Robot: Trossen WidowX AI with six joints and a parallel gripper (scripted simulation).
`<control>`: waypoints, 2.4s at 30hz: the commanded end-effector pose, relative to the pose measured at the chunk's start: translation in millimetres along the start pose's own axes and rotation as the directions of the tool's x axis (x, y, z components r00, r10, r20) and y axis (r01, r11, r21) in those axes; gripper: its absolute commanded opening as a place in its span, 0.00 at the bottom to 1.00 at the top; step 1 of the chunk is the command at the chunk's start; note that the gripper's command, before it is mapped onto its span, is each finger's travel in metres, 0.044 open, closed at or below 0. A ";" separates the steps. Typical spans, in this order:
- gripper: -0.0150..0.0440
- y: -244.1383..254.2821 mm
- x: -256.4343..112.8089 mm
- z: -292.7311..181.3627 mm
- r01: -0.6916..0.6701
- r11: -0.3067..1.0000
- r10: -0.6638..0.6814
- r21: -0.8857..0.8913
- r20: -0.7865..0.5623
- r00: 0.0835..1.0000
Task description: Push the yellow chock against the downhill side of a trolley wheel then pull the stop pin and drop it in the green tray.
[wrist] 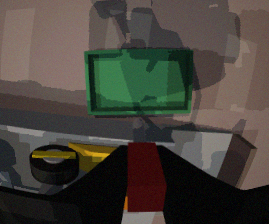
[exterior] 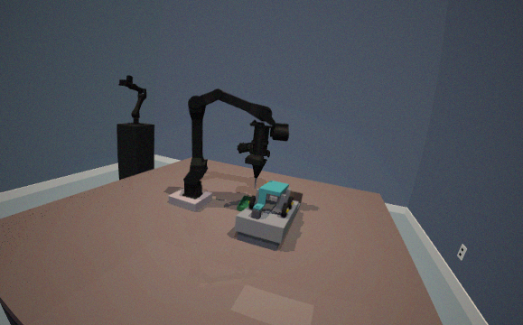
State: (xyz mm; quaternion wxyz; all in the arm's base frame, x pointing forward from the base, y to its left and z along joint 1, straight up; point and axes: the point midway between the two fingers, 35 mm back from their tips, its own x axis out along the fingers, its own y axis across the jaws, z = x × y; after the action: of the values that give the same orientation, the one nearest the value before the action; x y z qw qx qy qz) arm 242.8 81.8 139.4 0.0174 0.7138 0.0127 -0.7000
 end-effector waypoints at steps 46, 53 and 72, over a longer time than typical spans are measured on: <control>0.43 23.3 83.3 18.6 -0.164 0.986 0.164 -0.032 -0.005 0.986; 0.58 18.3 83.7 18.8 -0.164 0.986 0.164 -0.032 -0.005 0.986; 0.58 5.8 86.3 19.1 -0.163 0.986 0.163 -0.032 -0.005 0.987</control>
State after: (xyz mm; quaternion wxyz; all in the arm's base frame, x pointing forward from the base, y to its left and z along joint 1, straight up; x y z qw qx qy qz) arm 225.6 73.1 54.9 0.0871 0.7147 -0.0317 -0.6933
